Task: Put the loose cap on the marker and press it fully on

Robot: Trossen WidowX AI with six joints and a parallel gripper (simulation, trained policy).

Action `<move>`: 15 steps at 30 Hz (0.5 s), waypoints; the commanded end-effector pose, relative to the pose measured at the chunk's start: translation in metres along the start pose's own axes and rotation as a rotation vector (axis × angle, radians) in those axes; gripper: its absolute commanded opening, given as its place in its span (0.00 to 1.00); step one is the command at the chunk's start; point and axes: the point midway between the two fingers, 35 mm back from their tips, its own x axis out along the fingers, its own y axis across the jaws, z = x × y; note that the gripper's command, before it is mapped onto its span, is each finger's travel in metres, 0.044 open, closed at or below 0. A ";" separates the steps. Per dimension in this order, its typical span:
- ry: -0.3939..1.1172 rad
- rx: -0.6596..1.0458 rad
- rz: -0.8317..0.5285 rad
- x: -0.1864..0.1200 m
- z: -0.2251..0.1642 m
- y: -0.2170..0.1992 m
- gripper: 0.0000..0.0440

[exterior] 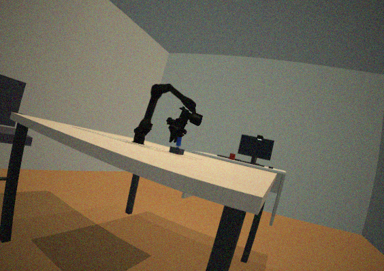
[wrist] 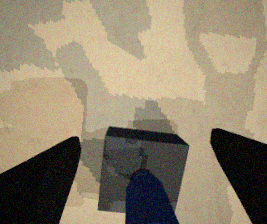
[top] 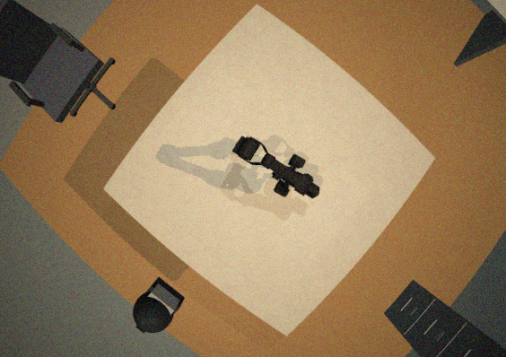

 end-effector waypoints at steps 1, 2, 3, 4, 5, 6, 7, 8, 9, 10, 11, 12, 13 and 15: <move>0.021 -0.001 -0.003 0.000 0.001 0.000 1.00; 0.033 0.002 -0.003 -0.002 0.000 0.000 1.00; 0.045 0.004 -0.002 -0.004 -0.001 0.000 1.00; 0.057 0.006 -0.002 -0.006 -0.002 0.000 1.00; 0.069 0.008 -0.001 -0.009 -0.003 0.000 1.00; 0.081 0.010 -0.001 -0.012 -0.004 0.000 1.00; 0.093 0.011 0.000 -0.016 -0.005 0.000 1.00; 0.105 0.012 0.001 -0.020 -0.005 0.000 1.00; 0.116 0.013 0.002 -0.025 -0.006 0.000 1.00; 0.126 0.014 0.003 -0.029 -0.006 0.000 1.00; 0.134 0.015 0.003 -0.032 -0.007 0.000 1.00; 0.142 0.016 0.004 -0.035 -0.007 0.001 1.00; 0.149 0.017 0.004 -0.038 -0.007 0.001 1.00; 0.164 0.018 0.005 -0.042 -0.007 0.001 1.00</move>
